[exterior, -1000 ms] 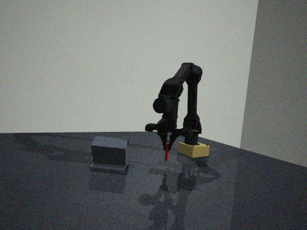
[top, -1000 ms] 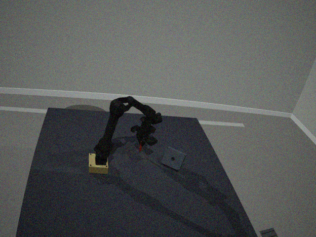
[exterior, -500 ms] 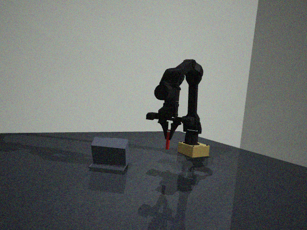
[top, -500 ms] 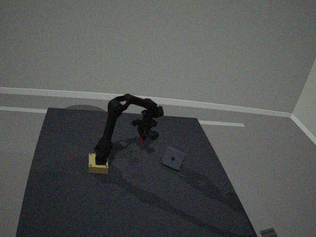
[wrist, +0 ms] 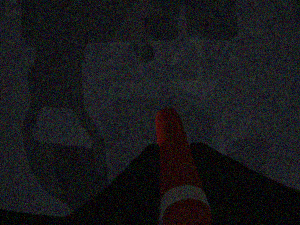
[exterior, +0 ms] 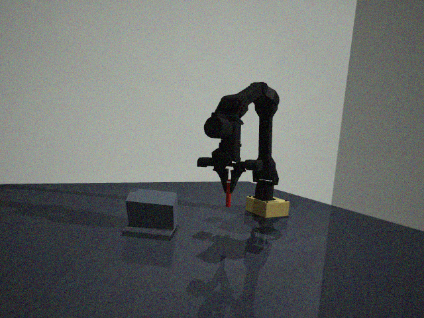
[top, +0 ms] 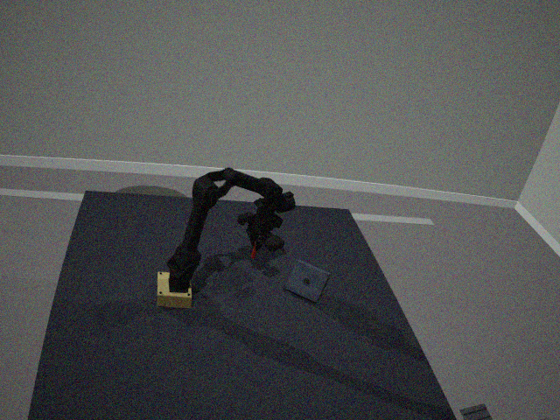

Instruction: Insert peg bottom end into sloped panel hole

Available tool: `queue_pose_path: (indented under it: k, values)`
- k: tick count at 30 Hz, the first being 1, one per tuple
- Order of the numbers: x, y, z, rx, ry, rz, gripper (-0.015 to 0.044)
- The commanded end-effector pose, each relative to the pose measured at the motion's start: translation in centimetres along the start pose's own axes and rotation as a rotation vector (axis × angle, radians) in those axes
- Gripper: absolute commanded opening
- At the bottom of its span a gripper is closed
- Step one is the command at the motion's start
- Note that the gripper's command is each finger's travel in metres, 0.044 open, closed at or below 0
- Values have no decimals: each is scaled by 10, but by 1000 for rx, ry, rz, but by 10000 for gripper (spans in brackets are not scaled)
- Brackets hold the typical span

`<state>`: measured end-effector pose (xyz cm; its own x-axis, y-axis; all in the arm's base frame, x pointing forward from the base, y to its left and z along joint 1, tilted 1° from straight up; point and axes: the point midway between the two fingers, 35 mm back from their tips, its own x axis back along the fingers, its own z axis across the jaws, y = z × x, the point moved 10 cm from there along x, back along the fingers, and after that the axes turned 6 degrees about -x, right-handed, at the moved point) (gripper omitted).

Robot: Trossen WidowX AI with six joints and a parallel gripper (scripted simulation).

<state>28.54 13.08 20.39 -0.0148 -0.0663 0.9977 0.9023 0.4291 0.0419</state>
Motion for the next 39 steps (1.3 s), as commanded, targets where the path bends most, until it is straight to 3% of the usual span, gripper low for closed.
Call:
queue_pose_path:
  k: [1, 39]
  values:
    - [-2, 1, -6, -6, 24, -6, 0]
    - [-12, 4, -59, -98, 193, -81, 0]
